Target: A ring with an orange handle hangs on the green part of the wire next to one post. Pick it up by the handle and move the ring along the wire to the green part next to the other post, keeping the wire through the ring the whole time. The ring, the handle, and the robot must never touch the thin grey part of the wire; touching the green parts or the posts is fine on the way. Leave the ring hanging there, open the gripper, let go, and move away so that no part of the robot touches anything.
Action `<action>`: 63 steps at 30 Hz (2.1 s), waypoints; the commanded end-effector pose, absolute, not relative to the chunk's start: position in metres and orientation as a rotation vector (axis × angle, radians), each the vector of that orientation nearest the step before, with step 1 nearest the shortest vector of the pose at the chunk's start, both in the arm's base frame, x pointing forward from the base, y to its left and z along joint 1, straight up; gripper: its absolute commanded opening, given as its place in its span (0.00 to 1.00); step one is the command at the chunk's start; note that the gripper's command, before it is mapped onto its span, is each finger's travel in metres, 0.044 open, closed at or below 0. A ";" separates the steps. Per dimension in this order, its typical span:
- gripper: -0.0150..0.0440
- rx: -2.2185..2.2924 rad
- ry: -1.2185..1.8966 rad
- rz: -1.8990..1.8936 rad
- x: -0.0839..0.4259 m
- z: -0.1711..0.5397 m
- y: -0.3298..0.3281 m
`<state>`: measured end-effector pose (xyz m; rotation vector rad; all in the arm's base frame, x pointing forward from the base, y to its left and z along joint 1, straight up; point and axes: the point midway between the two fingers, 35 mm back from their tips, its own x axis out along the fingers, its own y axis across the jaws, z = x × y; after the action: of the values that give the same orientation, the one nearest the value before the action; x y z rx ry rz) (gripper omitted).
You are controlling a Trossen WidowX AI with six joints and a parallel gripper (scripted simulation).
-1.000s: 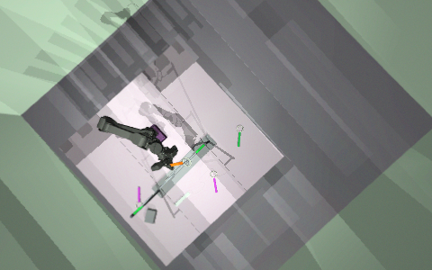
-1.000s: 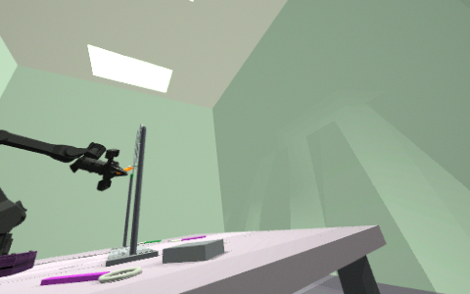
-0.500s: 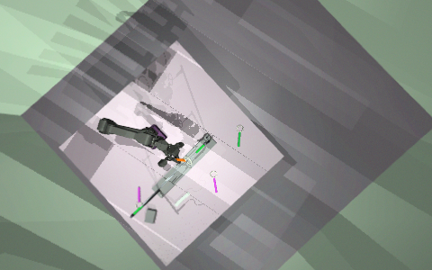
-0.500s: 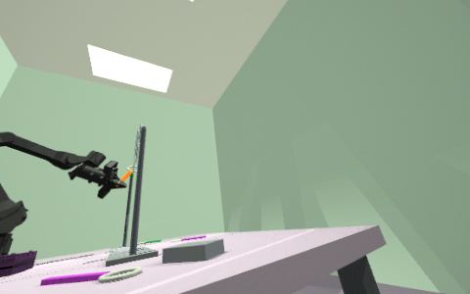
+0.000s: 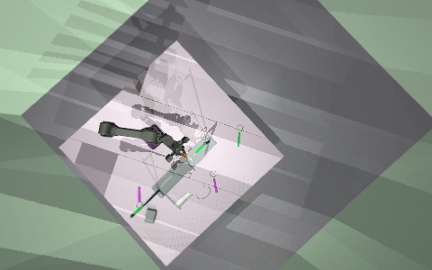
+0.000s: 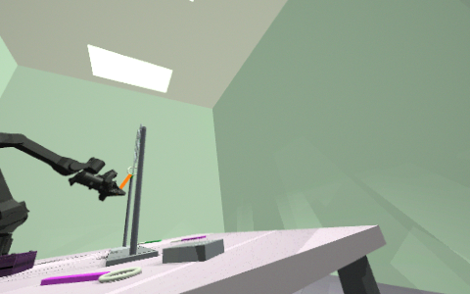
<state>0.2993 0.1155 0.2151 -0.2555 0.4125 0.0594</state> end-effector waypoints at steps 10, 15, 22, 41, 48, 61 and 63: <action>0.00 -0.056 0.407 0.110 0.299 0.207 0.153; 0.00 -0.007 0.404 0.121 0.299 0.207 0.164; 0.00 0.023 0.401 0.128 0.299 0.207 0.175; 0.00 0.041 0.399 0.132 0.299 0.207 0.196; 0.00 0.042 0.398 0.132 0.299 0.207 0.203; 0.00 0.043 0.397 0.132 0.299 0.207 0.215; 0.00 0.043 0.397 0.132 0.299 0.206 0.215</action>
<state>0.2981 0.2139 0.2066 0.0403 0.3987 0.1378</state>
